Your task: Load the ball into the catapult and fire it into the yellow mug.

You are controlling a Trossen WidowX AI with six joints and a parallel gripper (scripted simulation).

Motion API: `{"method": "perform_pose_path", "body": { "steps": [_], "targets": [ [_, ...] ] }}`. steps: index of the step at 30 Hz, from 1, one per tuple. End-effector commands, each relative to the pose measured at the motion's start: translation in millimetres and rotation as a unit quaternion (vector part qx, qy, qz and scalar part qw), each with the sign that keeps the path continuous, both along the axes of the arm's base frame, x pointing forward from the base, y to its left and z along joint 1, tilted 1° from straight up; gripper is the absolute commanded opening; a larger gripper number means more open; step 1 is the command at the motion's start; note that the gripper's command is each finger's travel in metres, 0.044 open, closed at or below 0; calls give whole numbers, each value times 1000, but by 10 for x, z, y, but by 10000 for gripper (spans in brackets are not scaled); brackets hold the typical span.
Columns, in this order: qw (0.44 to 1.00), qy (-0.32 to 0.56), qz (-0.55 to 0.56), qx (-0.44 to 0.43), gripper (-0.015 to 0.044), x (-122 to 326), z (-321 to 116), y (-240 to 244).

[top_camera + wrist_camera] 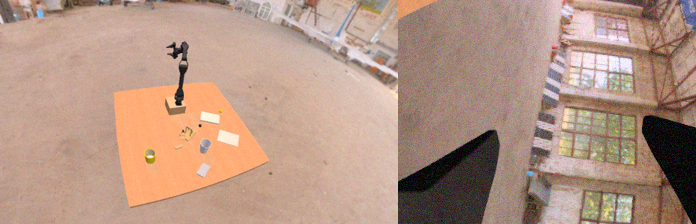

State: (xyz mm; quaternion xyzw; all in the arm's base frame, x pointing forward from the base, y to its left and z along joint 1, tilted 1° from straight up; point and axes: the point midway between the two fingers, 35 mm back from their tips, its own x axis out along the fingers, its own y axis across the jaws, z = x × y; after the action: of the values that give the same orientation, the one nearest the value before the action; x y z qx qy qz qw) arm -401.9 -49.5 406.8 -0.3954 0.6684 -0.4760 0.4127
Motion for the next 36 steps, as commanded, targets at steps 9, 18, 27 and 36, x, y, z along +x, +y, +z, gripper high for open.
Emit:
{"method": "perform_pose_path", "body": {
  "steps": [9,18,27,36],
  "targets": [
    [996,-43,-76,16,440,-95,-221,484],
    [980,-102,-169,34,440,-130,-529,1072],
    [960,-148,-237,33,440,-79,-626,1453],
    [922,-198,-333,24,440,132,-823,2104]
  ]
}}
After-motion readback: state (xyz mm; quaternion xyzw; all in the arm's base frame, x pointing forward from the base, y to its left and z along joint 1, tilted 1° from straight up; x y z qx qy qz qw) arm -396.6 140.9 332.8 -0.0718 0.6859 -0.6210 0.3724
